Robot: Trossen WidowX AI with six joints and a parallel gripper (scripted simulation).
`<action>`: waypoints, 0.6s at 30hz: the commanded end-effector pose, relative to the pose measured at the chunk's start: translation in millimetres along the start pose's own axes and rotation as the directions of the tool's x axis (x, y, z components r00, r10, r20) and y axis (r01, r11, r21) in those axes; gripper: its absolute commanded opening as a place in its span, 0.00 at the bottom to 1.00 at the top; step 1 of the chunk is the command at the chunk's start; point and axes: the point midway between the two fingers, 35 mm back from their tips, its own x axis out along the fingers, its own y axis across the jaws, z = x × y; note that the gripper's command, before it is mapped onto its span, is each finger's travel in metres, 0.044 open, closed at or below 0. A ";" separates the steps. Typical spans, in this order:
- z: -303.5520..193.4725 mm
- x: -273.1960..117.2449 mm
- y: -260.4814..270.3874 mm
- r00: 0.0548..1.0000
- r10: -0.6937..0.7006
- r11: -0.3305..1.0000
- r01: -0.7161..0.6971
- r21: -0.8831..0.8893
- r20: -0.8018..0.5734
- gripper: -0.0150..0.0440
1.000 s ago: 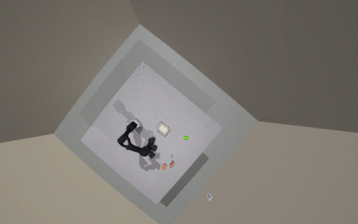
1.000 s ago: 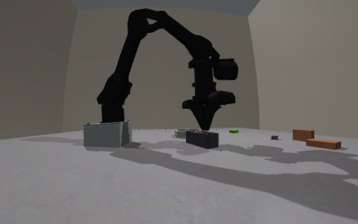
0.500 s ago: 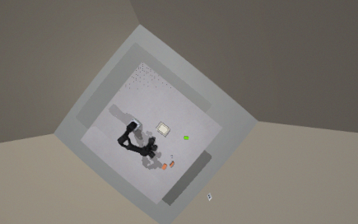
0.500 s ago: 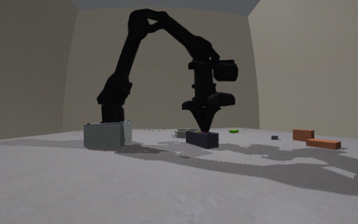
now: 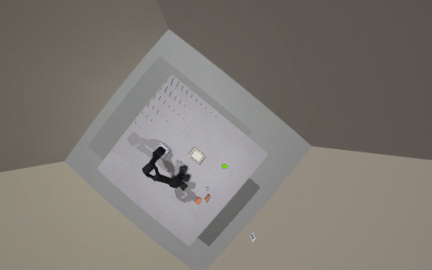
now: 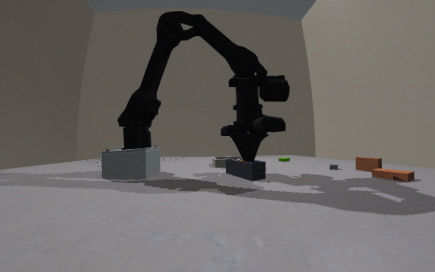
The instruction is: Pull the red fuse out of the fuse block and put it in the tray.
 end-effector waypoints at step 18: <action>0.2 -2.3 -0.1 1.000 0.000 1.000 0.000 0.000 0.000 0.25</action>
